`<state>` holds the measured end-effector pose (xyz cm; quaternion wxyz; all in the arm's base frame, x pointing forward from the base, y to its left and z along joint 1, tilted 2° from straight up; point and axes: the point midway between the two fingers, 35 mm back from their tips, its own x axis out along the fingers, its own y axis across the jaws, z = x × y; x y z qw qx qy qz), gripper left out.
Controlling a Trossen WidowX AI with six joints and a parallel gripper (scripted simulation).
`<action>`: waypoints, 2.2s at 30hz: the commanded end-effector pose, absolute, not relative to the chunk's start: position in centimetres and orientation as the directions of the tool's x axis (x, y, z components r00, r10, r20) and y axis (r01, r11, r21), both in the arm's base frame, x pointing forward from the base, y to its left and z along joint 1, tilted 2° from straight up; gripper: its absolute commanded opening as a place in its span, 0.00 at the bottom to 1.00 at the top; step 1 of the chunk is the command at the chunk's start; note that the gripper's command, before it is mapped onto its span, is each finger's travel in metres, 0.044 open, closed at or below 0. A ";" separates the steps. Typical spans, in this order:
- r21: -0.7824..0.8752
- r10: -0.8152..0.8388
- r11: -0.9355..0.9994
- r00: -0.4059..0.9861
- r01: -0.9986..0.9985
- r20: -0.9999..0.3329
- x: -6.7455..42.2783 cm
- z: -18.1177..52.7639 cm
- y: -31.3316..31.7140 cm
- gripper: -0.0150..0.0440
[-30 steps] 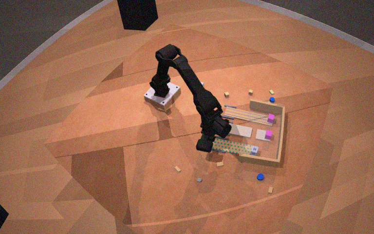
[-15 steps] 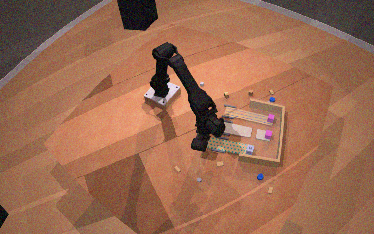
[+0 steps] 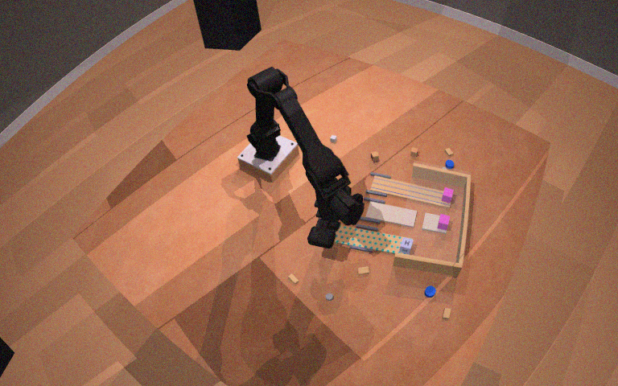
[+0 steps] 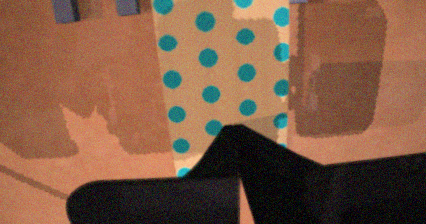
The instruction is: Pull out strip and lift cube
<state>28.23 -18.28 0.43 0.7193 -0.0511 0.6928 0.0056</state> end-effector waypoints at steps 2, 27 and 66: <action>-0.052 -0.051 0.996 0.009 -0.074 -0.999 26.5 -0.3 -18.3 0.25; -0.052 -0.052 0.996 0.006 -0.074 -0.999 23.2 -0.4 -18.6 0.25; -0.052 -0.052 0.996 0.004 -0.074 -0.999 20.3 -0.4 -18.9 0.25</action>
